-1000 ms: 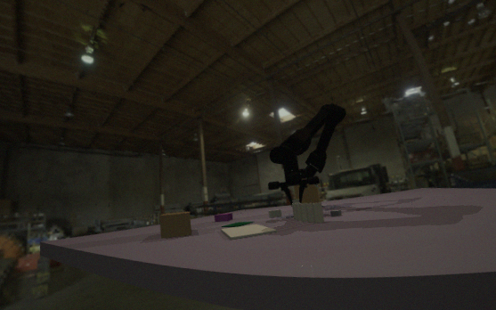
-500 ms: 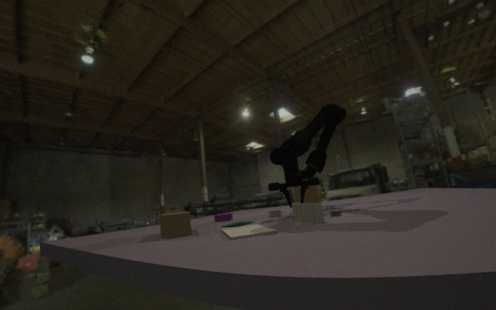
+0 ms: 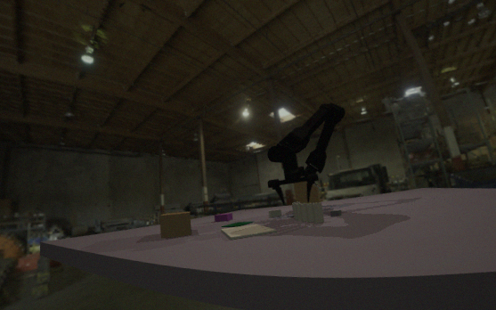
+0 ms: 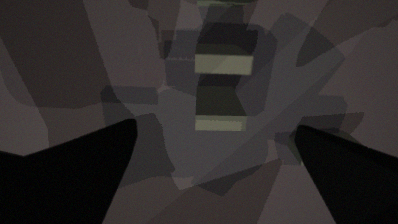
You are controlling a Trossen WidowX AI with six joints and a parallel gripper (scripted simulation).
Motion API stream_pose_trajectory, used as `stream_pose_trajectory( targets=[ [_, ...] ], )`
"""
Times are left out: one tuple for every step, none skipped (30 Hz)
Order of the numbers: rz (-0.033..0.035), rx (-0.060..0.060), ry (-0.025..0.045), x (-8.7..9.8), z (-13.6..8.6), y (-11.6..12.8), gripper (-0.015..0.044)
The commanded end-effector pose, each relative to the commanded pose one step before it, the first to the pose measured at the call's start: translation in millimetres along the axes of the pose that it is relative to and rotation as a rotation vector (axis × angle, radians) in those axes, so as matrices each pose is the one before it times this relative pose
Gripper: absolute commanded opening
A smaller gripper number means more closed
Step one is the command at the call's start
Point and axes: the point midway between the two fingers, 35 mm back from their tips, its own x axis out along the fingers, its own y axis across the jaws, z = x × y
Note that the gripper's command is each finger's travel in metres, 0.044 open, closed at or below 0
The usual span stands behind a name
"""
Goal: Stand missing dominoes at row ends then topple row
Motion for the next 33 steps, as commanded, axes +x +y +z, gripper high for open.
stream_pose_trajectory(
  targets=[
    [-0.02387,-0.012,-0.02598,-57.96,8.64,-5.73,0.044],
    [0.0004,-0.0015,0.00105,-17.45,-0.85,0.24,0.044],
    [0.00169,-0.0018,0.00109,-14.98,-1.42,0.87,0.044],
    [0.00193,-0.0015,0.00077,-11.41,-1.51,1.06,0.044],
    [0.00212,-0.0014,0.00059,-9.89,-1.59,1.2,0.044],
    [0.00094,-0.0006,0.00021,-3.85,-0.69,0.55,0.044],
    [0.00036,-0.0002,0.00007,-1.41,-0.26,0.21,0.044],
    [0.0,0.0,0.0,0.0,0.0,0.0,0.044],
    [0.0,0.0,0.0,0.0,0.0,0.0,0.044],
    [0.0,0.0,0.0,0.0,0.0,0.0,0.044],
    [0.0,0.0,0.0,0.0,0.0,0.0,0.044],
    [0.0,0.0,0.0,0.0,0.0,0.0,0.044],
    [-0.00006,0.017,-0.00003,0.76,-0.15,-1.37,0.044],
    [-0.00016,0.051,-0.00009,2.3,-0.42,-4.11,0.044],
    [-0.00024,0.085,-0.00016,3.88,-0.49,-6.83,0.044],
    [-0.00023,0.105,-0.0002,4.89,-0.12,-8.39,0.044],
    [-0.00016,0.1051,-0.0002,5.0,0.49,-8.32,0.044],
    [-0.0001,0.1051,-0.00019,5.1,1.09,-8.2,0.044],
    [-0.00004,0.1051,-0.00016,5.2,1.68,-8.03,0.044],
    [0.00002,0.1051,-0.00013,5.3,2.24,-7.82,0.044],
    [0.00007,0.1051,-0.00009,5.4,2.77,-7.57,0.044],
    [0.0001,0.1051,-0.00004,5.49,3.29,-7.29,0.044],
    [0.00013,0.105,0.00002,5.57,3.76,-6.96,0.044],
    [0.00015,0.1051,0.00009,5.67,4.22,-6.63,0.044],
    [0.00016,0.1051,0.00015,5.76,4.64,-6.26,0.044],
    [0.00016,0.105,0.00022,5.83,5.01,-5.85,0.044],
    [0.00011,0.085,0.00023,4.78,4.36,-4.39,0.044],
    [0.00006,0.051,0.00016,2.89,2.76,-2.45,0.044],
    [0.00002,0.017,0.00006,0.97,0.95,-0.78,0.044],
    [0.0,0.0,0.0,0.0,0.0,0.0,0.044],
    [0.0,0.0,0.0,0.0,0.0,0.0,0.044],
    [0.0,0.0,0.0,0.0,0.0,0.0,0.044],
    [0.0,0.0,0.0,0.0,0.0,0.0,0.044]
  ],
)
